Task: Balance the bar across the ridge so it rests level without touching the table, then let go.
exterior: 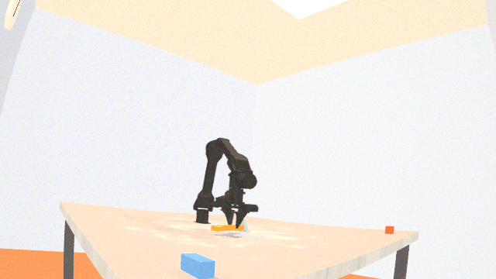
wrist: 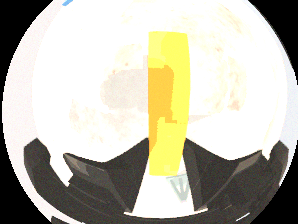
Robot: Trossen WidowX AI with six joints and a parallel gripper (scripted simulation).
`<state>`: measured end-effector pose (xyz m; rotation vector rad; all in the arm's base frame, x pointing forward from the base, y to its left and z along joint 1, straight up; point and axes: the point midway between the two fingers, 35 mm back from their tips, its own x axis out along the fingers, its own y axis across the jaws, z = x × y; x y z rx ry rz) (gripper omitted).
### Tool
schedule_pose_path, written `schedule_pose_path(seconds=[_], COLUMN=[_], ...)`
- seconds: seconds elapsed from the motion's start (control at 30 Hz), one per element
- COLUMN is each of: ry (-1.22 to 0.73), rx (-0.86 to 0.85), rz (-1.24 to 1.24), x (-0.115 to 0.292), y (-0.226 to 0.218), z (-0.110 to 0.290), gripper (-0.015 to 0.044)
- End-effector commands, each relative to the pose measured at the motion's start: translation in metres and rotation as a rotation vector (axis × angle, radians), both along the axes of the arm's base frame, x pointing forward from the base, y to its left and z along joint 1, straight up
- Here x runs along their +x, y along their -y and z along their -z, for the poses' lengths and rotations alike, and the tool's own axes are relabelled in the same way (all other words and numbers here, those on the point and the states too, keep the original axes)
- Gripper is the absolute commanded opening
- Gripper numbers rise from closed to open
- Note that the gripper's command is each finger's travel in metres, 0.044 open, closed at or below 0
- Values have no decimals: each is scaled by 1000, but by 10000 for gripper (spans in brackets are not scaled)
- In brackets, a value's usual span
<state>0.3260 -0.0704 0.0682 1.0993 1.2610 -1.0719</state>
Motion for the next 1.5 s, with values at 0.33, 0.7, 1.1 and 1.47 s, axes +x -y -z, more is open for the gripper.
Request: schedule_pose_path(seconds=[0.33, 0.7, 1.1, 1.47], ry=[7, 7, 6, 6], rx=[-4, -6, -6, 9], rz=[2, 3, 26, 391], x=[2, -1, -5, -15], y=[1, 0, -3, -44], z=[-39, -68, -90, -90], gripper=[0, 0, 0, 0])
